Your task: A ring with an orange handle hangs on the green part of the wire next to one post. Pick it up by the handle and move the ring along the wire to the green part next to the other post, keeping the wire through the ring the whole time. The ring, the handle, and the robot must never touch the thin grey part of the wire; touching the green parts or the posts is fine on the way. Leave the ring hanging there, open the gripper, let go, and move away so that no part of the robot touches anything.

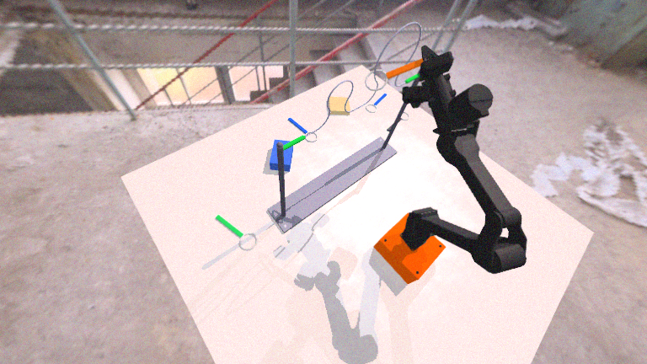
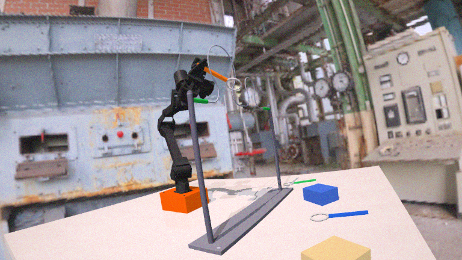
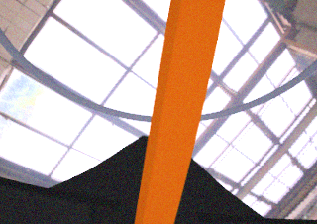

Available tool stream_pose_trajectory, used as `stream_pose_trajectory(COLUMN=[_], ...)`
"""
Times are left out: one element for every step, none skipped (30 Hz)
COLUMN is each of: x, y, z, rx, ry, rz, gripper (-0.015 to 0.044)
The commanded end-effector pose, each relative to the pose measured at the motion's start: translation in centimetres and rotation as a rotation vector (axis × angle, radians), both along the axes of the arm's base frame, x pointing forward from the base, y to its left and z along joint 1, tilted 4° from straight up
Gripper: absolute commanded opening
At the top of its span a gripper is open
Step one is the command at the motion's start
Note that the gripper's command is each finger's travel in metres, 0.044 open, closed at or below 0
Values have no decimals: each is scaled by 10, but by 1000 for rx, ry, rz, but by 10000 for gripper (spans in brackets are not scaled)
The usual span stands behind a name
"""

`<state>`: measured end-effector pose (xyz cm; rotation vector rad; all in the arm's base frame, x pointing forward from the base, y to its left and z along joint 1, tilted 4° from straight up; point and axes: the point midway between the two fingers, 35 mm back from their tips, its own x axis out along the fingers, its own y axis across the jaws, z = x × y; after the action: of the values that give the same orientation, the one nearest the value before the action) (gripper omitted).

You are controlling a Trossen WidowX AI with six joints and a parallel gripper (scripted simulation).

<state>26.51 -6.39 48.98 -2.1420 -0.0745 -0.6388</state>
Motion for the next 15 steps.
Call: stream_pose_trajectory(x=[2,2,2,2,3,3,3,4,4,4,5,5,6,6,6], y=[-2,-3,-4,-5,-6,-7,-8,-10,-11,-12,-14,-15,-16,-18,-19], z=[-4,-5,-6,-6,-8,-9,-11,-12,-14,-15,-17,-20,-22,-24,-26], rx=[-9,-7,-4,-2,4,11,19,27,36,47,60,74,88,102,118], ry=[4,4,4,5,5,6,8,9,10,12,14,16,19,21,23], rz=[-2,-2,-2,-2,-2,-1,-1,0,0,1,2,3,4,5,6], gripper=[-150,-150,-150,-150,-150,-150,-150,-150,-150,-150,-150,-150,-150,-150,-150])
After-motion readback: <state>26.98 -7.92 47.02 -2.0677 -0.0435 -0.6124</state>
